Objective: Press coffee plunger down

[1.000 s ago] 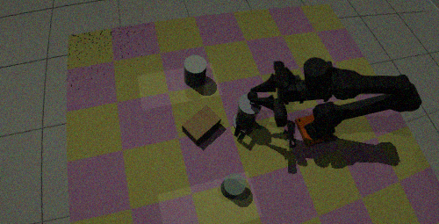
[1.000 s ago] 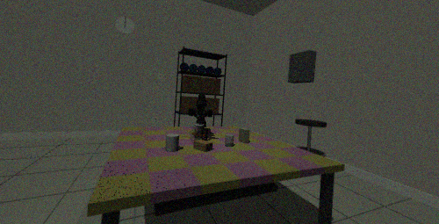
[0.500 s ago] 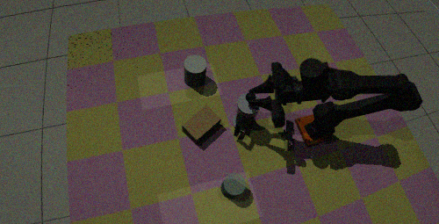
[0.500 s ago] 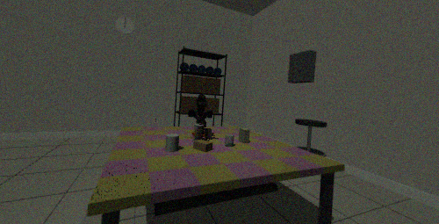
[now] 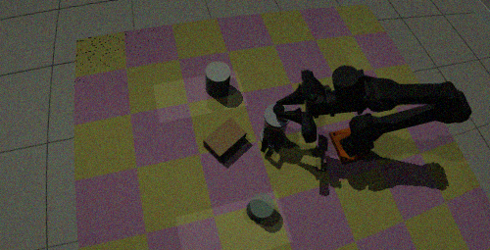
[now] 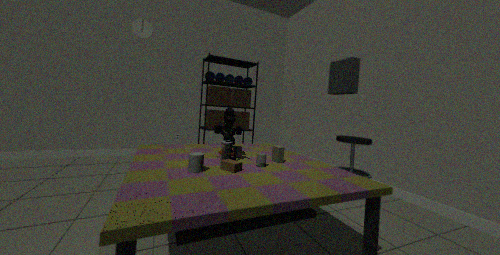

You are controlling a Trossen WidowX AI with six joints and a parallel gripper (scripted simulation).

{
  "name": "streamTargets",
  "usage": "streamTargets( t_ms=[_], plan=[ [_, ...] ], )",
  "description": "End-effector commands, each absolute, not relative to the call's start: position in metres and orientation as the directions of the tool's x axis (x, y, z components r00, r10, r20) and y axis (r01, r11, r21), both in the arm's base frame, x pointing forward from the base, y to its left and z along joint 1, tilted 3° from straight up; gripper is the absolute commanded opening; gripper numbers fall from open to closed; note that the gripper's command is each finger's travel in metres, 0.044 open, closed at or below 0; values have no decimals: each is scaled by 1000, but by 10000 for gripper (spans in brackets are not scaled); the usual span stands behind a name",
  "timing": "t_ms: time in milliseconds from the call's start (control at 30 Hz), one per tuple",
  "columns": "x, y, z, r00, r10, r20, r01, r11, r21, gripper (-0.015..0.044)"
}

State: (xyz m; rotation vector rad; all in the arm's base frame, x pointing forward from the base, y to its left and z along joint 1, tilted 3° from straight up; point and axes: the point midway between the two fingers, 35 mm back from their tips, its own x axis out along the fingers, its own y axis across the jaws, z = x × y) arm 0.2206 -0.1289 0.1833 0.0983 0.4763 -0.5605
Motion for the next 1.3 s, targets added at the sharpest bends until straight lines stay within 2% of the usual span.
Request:
streamTargets(
  t_ms=[0, 733, 1133, 1267],
  plan=[
    [221, -129, 178, 734, -485, -475, 529, 847, -47, 121],
    [222, -130, 182, 740, -488, -462, 533, 845, -39, 121],
    [222, -130, 182, 740, -488, -462, 533, 845, -39, 436],
    [222, -130, 184, 740, -488, -463, 533, 845, -39, 440]
  ],
)
